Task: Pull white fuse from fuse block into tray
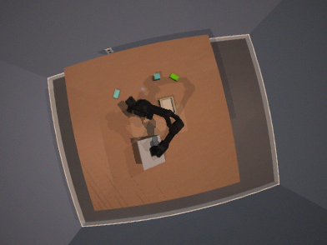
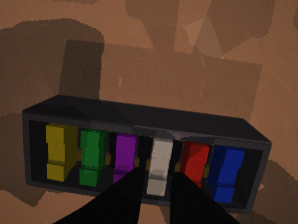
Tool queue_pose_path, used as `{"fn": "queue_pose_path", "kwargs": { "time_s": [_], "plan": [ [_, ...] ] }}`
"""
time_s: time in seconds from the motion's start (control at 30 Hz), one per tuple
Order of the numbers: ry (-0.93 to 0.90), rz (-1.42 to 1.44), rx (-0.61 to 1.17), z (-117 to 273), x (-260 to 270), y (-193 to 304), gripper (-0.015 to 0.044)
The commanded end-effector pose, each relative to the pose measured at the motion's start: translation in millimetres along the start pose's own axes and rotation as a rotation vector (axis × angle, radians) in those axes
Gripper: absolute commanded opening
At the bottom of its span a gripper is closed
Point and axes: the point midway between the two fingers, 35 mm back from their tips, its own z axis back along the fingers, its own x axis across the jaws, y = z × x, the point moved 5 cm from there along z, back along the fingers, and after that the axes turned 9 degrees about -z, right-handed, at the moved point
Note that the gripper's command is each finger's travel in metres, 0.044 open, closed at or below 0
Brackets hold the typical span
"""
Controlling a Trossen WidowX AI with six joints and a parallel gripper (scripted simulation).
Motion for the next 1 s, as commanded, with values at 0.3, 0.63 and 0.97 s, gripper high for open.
{"fn": "queue_pose_path", "kwargs": {
  "time_s": [0.3, 0.63, 0.97],
  "plan": [
    [0.006, 0.005, -0.001, -6.9, -0.2, 0.6, 0.006],
    [0.007, 0.005, -0.001, -15.2, -0.3, 0.5, 0.006],
    [0.004, 0.002, 0.001, -14.0, -0.1, 0.4, 0.002]
  ]
}}
